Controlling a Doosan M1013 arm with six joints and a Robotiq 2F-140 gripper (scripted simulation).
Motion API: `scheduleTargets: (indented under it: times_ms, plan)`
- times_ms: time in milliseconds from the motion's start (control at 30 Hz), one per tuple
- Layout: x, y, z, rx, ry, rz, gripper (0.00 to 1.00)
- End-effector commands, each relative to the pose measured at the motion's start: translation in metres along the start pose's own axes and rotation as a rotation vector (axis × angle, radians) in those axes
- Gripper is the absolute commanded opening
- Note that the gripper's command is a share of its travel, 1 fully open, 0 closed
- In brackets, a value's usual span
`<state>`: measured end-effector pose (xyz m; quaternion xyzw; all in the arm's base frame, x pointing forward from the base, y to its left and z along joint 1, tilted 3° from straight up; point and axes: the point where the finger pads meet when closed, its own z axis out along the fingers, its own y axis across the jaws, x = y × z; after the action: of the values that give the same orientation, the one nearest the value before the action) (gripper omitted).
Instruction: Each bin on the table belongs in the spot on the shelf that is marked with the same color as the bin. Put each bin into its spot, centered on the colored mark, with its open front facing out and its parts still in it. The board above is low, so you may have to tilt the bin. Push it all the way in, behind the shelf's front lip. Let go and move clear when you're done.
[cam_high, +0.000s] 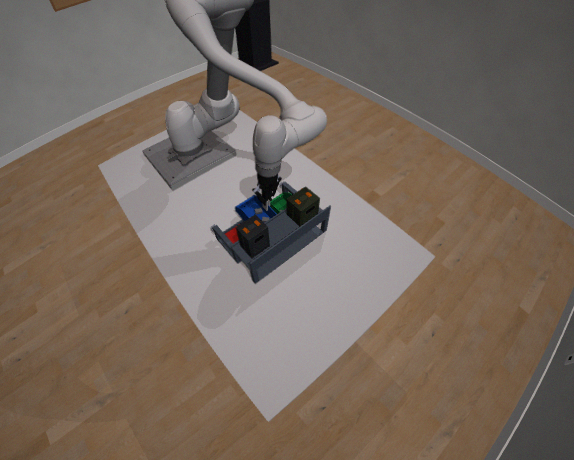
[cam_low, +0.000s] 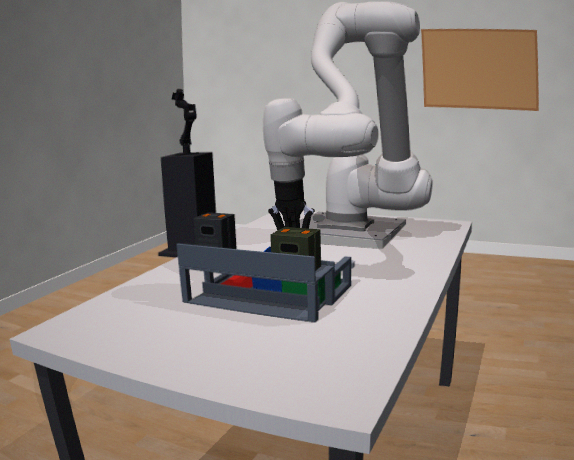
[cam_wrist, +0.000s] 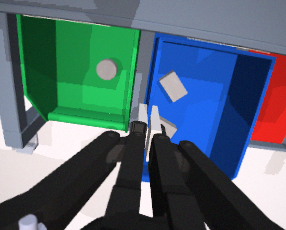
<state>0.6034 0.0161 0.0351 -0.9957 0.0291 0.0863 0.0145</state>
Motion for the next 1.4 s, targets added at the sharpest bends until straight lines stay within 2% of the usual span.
scheduleTargets:
  times_ms: [0, 800, 833, 1367]
  plan:
    - [-0.0001, 0.0, 0.0, 0.0, 0.002, 0.0, 0.1]
    - [-0.0005, 0.0, 0.0007, 0.0, 0.012, 0.0, 0.1]
    - [-0.0005, 0.0, 0.0007, 0.0, 0.012, 0.0, 0.15]
    - [-0.0005, 0.0, 0.0007, 0.0, 0.012, 0.0, 0.15]
